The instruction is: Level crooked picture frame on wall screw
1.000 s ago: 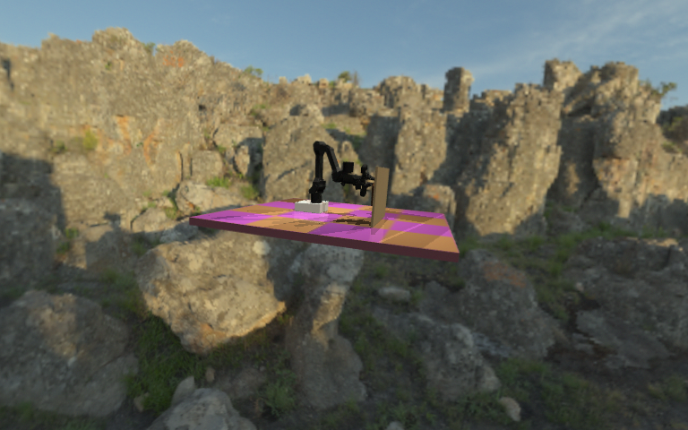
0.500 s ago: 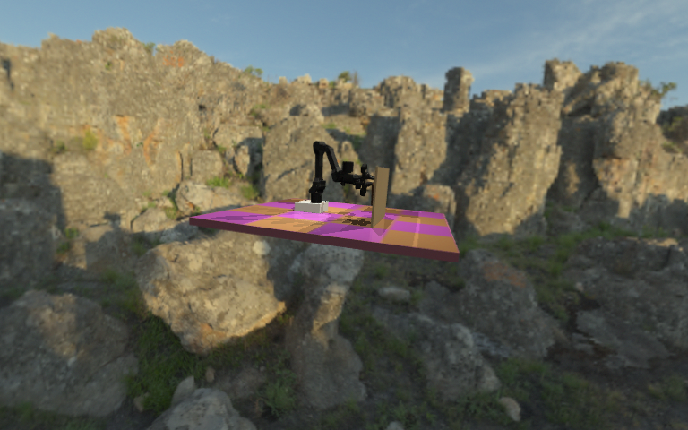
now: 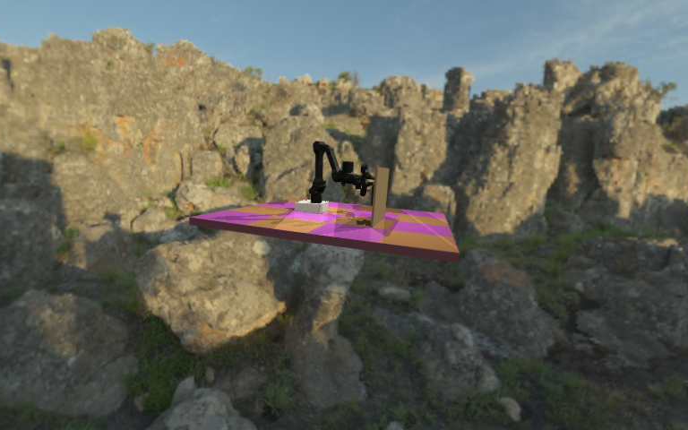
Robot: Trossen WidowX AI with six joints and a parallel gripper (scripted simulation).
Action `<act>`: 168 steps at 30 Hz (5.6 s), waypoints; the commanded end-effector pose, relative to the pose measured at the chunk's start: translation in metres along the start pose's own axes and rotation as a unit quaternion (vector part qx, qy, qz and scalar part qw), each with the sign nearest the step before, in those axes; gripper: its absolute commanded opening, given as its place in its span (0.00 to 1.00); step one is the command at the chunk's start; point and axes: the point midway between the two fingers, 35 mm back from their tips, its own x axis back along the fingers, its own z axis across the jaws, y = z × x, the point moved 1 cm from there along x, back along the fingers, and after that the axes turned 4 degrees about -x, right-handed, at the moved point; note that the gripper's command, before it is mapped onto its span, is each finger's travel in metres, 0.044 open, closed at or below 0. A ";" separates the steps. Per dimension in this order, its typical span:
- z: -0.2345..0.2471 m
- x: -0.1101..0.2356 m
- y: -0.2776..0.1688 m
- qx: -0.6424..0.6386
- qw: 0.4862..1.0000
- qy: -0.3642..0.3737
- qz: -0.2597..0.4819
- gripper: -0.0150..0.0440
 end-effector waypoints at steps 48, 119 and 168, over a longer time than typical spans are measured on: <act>0.000 -0.001 -0.006 -0.001 1.000 0.006 0.001 0.25; -0.010 -0.002 -0.007 0.106 0.994 0.003 0.001 0.25; -0.008 0.076 -0.005 0.041 0.999 0.002 0.000 0.69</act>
